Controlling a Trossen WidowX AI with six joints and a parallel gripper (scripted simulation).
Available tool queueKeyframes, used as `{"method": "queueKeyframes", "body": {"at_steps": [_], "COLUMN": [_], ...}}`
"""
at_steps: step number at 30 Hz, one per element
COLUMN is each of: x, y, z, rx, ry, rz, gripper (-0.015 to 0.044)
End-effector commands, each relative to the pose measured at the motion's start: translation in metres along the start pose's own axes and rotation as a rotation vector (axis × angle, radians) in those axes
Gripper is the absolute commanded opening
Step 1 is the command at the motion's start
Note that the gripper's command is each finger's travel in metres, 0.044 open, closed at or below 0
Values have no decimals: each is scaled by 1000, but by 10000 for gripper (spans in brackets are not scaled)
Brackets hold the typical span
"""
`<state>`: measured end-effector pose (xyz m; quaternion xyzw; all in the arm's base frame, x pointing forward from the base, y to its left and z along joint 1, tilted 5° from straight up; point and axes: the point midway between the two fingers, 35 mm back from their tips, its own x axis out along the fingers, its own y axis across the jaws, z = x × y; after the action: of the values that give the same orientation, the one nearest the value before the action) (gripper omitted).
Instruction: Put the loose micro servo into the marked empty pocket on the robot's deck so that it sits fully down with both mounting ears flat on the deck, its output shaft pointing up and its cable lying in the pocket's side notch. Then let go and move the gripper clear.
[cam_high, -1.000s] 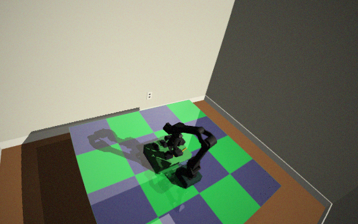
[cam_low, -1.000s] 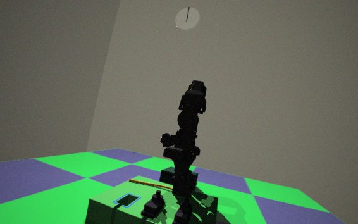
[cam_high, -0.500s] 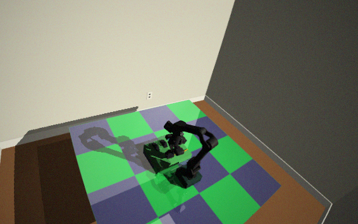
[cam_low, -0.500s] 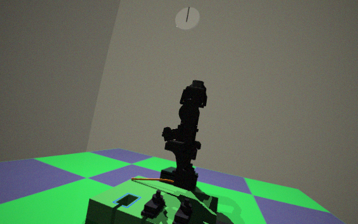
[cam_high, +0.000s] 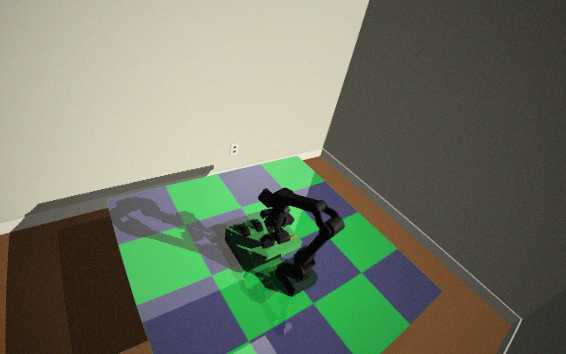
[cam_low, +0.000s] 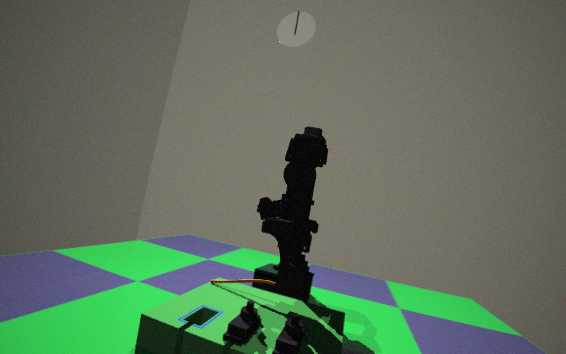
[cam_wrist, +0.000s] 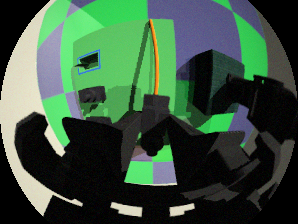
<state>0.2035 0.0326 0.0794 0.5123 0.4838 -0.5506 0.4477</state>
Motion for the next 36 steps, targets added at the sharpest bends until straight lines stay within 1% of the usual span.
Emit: {"method": "queueKeyframes", "body": {"at_steps": [1,10,17,36], "x": [-2,-3,-3,-3], "y": [11,45,47,57], "z": [-4,-13,-12,69], "rx": [1,1,1,1], "ry": [6,7,7,1], "rz": [8,10,10,11], "gripper": [0,0,0,0]}}
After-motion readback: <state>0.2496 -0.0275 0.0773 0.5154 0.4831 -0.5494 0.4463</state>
